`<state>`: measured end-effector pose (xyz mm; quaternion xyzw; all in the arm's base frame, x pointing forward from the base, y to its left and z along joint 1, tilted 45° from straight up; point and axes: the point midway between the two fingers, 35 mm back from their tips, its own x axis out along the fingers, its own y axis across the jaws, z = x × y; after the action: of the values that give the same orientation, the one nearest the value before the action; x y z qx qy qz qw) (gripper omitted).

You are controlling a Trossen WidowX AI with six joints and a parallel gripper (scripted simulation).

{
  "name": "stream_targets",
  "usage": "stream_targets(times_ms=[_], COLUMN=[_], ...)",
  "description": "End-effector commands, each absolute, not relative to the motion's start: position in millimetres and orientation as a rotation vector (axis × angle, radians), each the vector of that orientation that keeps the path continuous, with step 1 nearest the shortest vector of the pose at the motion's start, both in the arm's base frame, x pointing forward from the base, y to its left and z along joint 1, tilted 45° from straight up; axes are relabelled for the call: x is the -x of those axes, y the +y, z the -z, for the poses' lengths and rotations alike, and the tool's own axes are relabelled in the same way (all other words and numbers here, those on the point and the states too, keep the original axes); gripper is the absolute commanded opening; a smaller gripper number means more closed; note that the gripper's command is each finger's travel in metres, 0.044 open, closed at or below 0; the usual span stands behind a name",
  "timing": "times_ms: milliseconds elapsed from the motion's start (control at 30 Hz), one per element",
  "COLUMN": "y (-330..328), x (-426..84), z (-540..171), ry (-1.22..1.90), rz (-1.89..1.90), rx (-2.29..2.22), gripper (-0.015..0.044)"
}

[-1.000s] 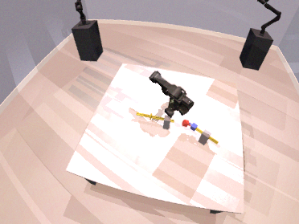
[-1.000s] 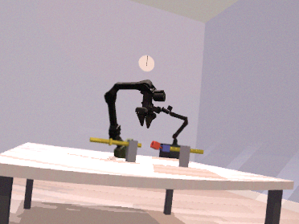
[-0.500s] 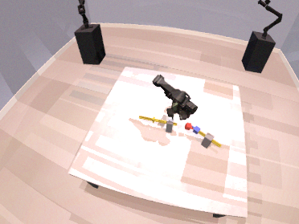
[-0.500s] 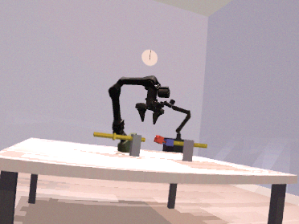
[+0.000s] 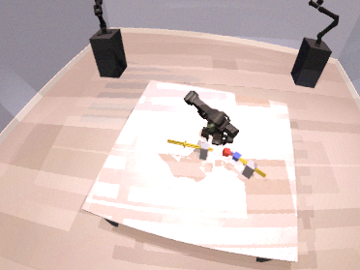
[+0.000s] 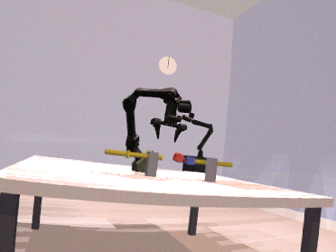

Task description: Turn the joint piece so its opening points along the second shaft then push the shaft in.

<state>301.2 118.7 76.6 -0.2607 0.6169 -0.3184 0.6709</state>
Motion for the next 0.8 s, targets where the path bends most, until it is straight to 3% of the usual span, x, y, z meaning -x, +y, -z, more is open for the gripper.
stream_targets(times_ms=[0, 767], y=[116, 109], x=[-300, -299], z=[-74, -63], ry=[1.336, 0.964], rz=[0.809, 1.213], rx=[0.508, 0.028], gripper=[0.0440, 0.0440])
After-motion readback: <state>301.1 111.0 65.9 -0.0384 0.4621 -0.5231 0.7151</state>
